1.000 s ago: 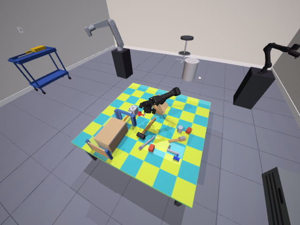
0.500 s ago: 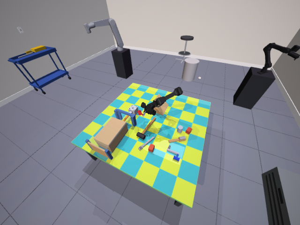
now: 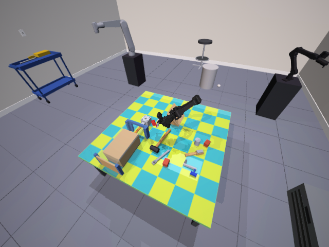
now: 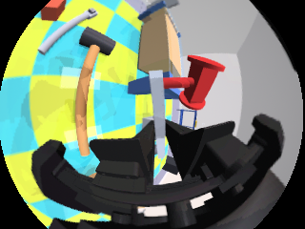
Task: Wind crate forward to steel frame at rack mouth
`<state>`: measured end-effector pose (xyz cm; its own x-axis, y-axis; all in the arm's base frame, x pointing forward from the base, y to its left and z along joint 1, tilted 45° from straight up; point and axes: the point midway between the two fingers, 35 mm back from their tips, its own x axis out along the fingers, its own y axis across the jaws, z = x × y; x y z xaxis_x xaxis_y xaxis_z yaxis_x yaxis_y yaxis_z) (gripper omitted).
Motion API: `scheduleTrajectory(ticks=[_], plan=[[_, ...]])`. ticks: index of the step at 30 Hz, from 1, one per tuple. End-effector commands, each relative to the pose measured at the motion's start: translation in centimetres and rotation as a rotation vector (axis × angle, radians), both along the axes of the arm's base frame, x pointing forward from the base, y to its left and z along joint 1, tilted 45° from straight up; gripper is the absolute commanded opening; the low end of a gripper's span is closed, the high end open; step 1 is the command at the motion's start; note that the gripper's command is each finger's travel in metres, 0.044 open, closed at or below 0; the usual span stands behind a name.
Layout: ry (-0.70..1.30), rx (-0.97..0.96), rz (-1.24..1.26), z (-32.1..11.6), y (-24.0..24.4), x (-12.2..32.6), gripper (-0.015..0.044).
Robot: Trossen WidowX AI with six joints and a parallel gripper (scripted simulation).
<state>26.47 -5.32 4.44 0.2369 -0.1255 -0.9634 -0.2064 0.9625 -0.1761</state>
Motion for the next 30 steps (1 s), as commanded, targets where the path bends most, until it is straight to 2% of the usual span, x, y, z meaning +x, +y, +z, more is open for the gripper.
scheduleTrajectory(ticks=[1, 30], plan=[[-0.026, -0.064, -0.022, 0.23, -0.30, 0.04, 0.0000], [-0.153, -0.522, -0.120, 0.19, -0.20, -0.02, 0.0000]])
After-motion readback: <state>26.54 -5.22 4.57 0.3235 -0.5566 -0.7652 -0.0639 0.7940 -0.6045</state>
